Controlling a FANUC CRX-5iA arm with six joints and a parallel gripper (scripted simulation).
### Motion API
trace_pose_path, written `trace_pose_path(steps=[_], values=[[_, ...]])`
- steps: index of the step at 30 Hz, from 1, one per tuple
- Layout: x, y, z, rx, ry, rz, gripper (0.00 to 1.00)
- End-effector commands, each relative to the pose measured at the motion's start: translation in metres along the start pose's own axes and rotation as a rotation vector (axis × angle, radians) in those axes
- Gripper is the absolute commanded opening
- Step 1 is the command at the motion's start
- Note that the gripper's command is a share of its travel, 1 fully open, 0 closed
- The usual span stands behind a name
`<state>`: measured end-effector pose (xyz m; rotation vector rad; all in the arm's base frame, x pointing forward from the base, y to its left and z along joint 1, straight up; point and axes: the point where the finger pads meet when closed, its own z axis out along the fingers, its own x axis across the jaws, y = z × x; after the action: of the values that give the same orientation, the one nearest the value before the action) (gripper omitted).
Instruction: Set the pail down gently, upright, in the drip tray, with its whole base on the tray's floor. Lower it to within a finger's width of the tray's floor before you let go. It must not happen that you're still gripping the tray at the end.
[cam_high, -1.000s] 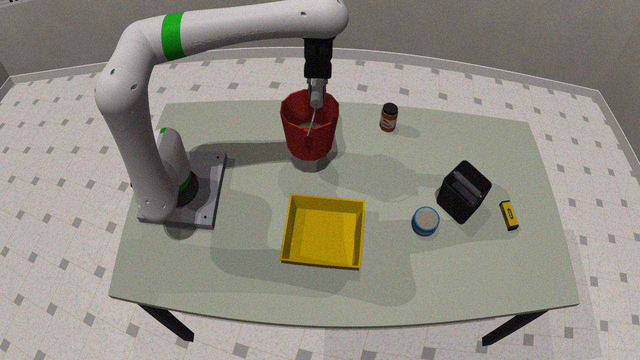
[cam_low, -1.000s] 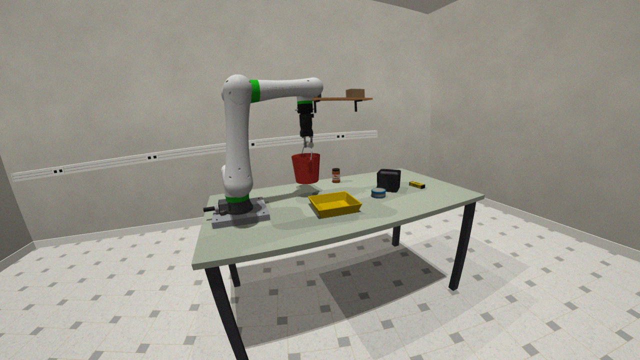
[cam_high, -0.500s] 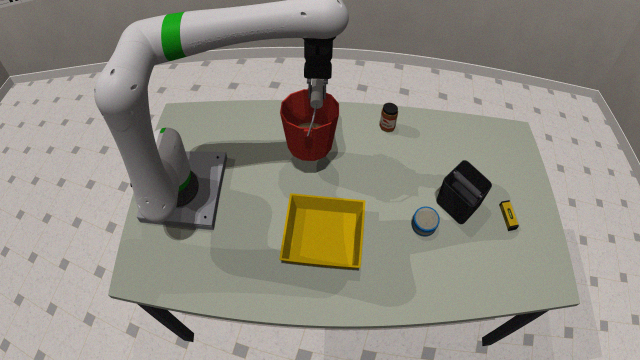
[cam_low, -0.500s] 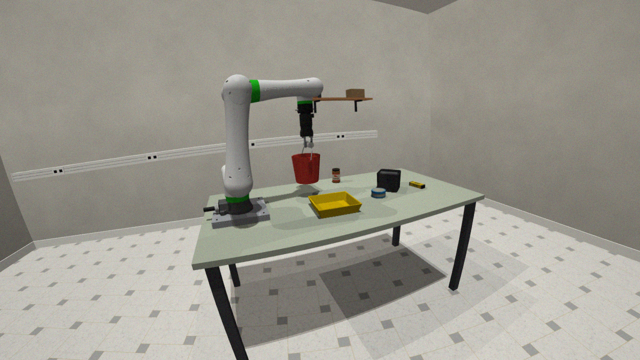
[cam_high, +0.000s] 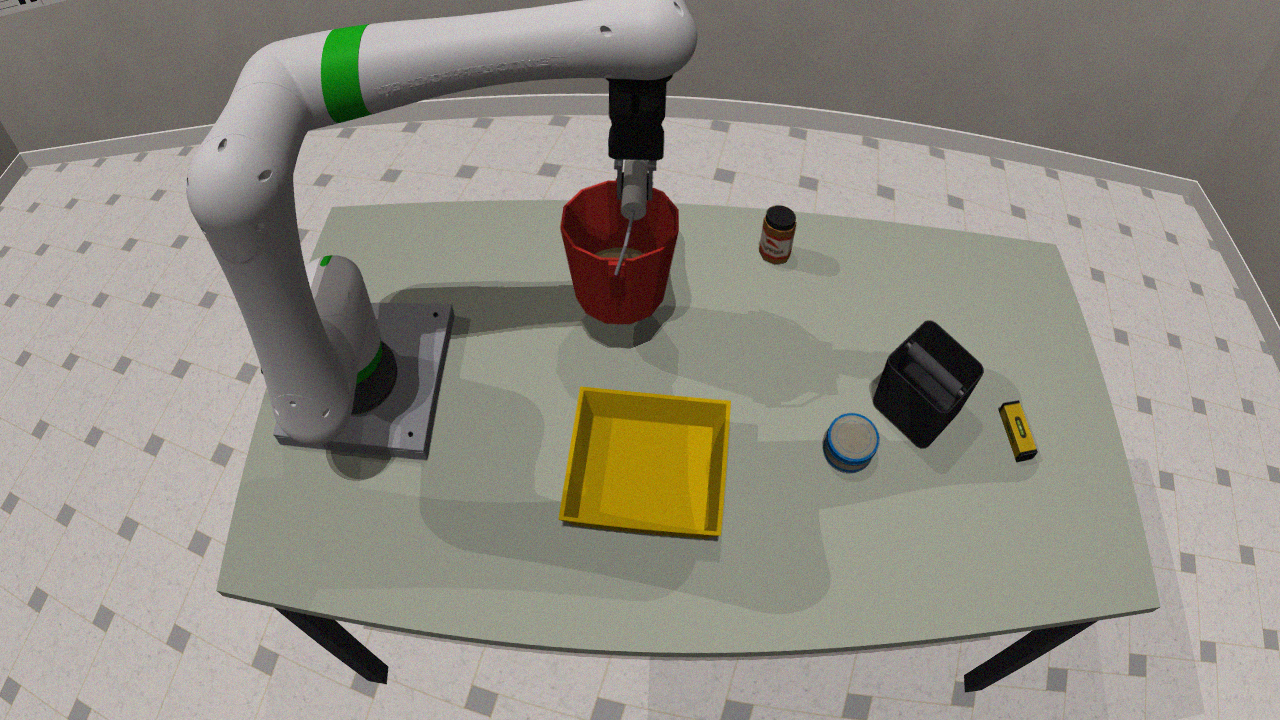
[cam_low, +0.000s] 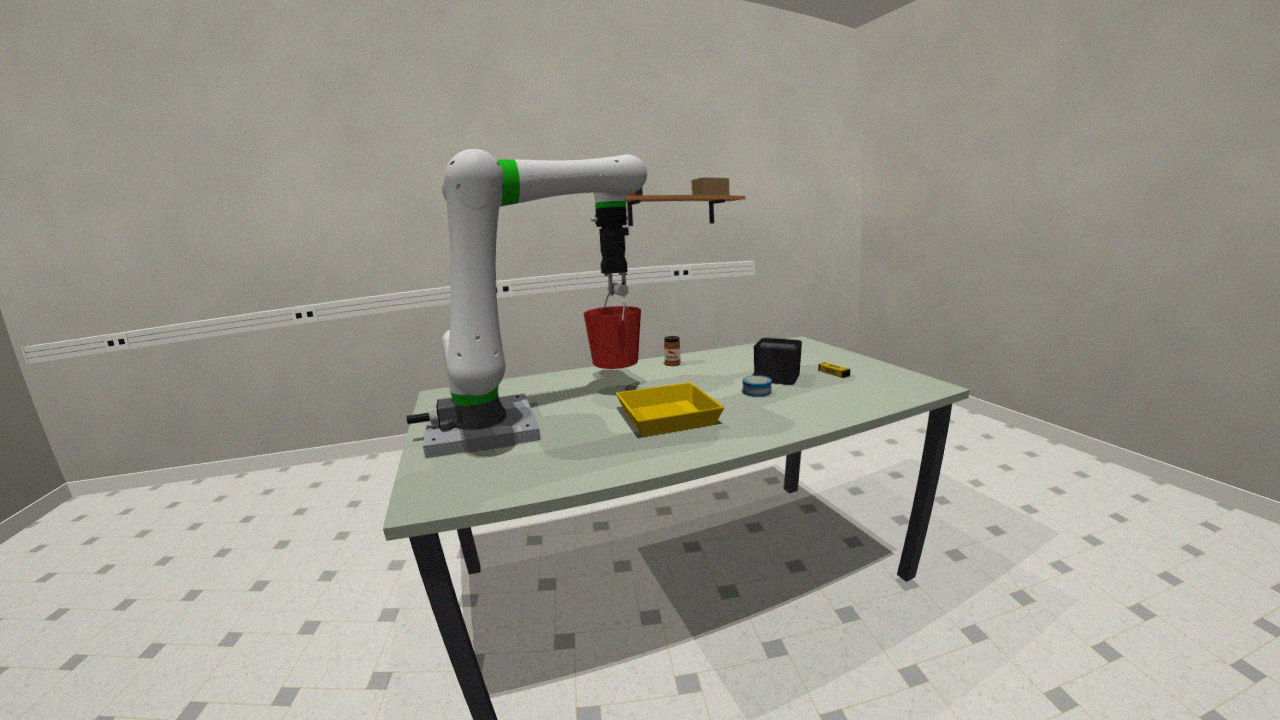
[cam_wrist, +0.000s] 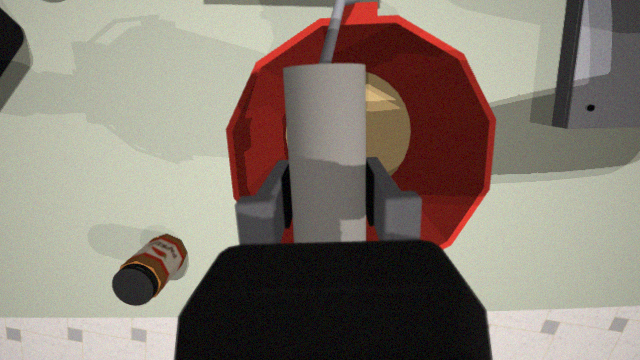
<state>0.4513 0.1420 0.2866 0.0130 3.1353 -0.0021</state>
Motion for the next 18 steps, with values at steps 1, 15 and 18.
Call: trace_pose_path(steps=[1,15,18], values=[[-0.001,-0.002,-0.001,-0.001,-0.002,0.000,0.00],[-0.003,-0.014,-0.001,-0.001,-0.002,0.000,0.00],[-0.004,-0.018,-0.001,-0.001,-0.002,0.000,0.00]])
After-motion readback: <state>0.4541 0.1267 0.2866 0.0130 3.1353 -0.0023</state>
